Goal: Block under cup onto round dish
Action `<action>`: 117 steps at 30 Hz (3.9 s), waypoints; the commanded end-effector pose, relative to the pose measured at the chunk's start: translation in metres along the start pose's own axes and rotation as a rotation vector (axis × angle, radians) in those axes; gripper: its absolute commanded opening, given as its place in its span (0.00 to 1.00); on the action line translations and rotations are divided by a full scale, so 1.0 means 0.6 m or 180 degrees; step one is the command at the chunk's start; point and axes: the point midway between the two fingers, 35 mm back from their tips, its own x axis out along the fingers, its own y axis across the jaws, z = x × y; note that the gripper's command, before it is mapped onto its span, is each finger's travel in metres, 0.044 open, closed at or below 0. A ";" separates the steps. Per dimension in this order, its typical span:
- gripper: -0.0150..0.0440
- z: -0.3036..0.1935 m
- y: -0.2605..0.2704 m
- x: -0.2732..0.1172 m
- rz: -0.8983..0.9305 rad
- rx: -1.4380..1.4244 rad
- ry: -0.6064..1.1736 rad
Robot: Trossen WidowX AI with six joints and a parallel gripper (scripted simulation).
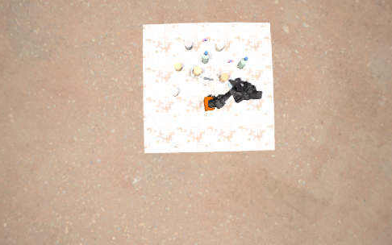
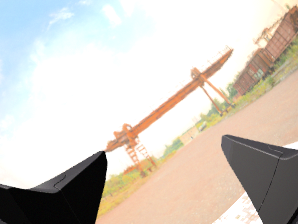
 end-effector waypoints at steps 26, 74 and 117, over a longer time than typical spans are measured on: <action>1.00 -0.162 -0.075 0.125 -0.2299 -0.0360 0.0947; 1.00 -0.307 -0.358 0.031 -0.5265 -0.0805 0.3412; 1.00 -0.229 -0.534 -0.192 -0.1417 -0.1471 0.6582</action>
